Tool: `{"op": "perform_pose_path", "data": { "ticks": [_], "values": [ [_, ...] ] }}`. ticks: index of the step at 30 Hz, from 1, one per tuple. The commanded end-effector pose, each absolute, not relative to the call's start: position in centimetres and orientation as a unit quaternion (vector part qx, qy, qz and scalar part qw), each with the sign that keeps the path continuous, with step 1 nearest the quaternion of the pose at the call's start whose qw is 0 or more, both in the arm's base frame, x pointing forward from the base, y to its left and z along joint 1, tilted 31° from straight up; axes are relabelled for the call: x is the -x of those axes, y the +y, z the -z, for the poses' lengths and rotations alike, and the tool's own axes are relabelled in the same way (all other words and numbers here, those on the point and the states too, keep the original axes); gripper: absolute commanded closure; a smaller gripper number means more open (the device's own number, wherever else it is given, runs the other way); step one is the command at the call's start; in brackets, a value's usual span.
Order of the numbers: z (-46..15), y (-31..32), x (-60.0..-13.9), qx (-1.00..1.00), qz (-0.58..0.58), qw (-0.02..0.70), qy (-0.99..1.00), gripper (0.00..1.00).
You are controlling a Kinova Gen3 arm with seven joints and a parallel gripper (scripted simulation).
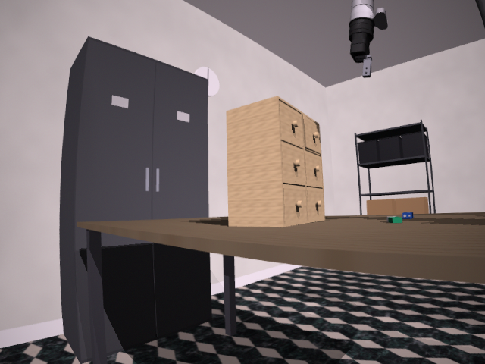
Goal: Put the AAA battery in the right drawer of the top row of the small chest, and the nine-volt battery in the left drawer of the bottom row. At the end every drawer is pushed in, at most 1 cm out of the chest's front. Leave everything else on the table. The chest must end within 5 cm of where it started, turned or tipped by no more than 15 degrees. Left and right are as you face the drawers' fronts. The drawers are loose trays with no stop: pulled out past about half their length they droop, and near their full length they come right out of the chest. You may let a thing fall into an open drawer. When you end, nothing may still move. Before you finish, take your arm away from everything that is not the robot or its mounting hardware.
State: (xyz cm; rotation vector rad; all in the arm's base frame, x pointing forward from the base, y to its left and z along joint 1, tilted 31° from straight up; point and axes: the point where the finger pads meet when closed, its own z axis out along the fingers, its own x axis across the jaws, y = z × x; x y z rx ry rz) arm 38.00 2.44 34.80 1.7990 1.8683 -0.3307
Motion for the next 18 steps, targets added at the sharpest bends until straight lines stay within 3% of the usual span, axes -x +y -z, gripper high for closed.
{"op": "perform_pose_path", "data": {
  "ticks": [1, 18],
  "values": [
    [-35.1, 2.3, -38.1, -0.668, 0.127, 0.256, 0.687, 1.0],
    [-36.2, 2.9, -37.2, -0.681, 0.164, 0.22, 0.679, 1.0]
  ]
}}
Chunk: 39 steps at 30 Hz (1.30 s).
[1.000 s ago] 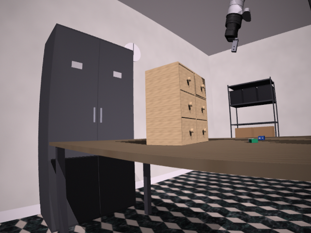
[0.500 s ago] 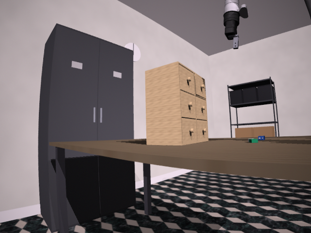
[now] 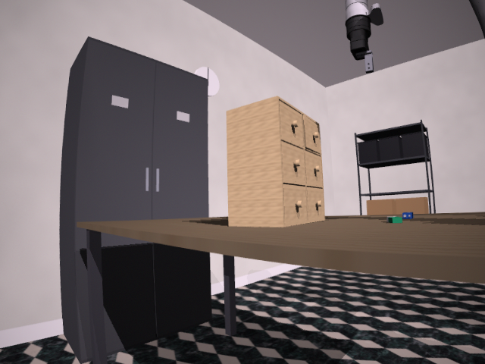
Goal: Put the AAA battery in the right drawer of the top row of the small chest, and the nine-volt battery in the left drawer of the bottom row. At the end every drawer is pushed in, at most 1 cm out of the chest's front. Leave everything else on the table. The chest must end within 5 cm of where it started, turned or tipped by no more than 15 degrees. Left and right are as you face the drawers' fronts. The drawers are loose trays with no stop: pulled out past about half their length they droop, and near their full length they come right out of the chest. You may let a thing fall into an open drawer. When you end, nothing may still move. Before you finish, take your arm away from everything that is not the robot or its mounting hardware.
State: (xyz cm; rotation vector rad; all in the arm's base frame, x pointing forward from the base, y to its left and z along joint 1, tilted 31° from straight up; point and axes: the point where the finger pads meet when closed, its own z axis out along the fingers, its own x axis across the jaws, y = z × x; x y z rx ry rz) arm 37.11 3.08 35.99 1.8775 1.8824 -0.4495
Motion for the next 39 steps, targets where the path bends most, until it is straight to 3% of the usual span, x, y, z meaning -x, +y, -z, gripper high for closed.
{"op": "perform_pose_path", "data": {
  "ticks": [1, 39],
  "values": [
    [-36.21, 2.96, -37.19, -0.682, 0.166, 0.218, 0.679, 1.0],
    [-36.85, 3.36, -36.65, -0.688, 0.188, 0.195, 0.673, 1.0]
  ]
}}
